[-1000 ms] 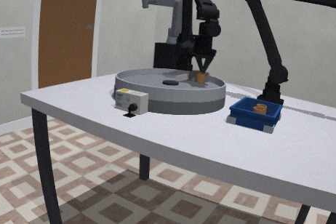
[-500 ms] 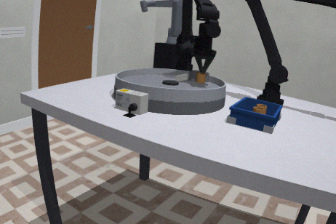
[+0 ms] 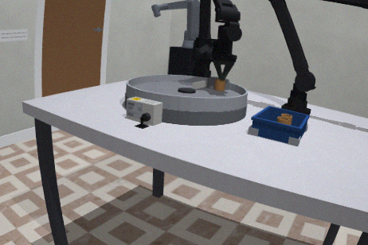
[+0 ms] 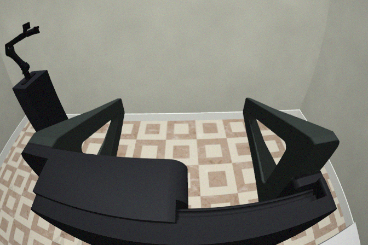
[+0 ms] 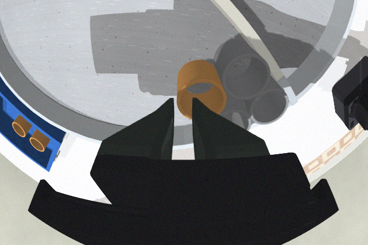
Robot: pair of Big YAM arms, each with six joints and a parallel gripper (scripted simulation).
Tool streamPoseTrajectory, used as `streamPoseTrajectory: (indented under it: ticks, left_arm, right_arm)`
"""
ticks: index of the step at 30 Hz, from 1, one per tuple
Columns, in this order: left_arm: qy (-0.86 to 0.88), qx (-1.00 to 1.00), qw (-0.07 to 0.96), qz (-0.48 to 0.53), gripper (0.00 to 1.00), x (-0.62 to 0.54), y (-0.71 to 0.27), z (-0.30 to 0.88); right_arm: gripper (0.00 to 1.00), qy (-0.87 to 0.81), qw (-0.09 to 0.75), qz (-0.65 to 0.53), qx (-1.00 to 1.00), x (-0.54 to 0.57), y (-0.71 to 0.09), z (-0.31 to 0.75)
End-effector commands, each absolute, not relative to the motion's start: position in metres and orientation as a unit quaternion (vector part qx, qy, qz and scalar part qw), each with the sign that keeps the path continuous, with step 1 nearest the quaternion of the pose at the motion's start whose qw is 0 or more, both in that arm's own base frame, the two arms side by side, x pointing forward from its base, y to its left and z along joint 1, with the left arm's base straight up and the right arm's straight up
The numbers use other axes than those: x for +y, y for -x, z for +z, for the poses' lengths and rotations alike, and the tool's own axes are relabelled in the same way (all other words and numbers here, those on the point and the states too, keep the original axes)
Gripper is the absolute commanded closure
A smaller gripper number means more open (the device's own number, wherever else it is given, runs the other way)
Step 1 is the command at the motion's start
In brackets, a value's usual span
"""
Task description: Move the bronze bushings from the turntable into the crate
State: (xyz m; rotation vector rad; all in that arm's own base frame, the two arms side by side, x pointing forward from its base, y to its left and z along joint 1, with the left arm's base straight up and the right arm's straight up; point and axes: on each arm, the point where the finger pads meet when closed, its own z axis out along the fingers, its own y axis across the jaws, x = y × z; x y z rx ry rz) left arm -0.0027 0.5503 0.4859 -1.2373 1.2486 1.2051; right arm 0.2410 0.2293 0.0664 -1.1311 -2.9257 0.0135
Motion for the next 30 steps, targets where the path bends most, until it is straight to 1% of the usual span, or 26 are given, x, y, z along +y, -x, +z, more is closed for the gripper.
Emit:
streamPoseTrajectory:
  ticks: [1, 20, 30]
  left_arm:
    - [0.503, 0.497, 0.497, 0.503, 0.00, 0.545, 0.006, 0.501]
    - [0.503, 0.497, 0.497, 0.503, 0.00, 0.545, 0.006, 0.501]
    - [0.503, 0.497, 0.497, 0.503, 0.00, 0.545, 0.006, 0.501]
  right_arm:
    - [0.85, 0.358, -0.008, -0.019, -0.934, 0.249, -0.253, 0.080]
    - [0.85, 0.357, 0.001, 0.000, -0.934, 0.237, -0.242, 0.047]
    - [0.85, 0.357, -0.002, -0.006, -0.934, 0.238, -0.243, 0.052]
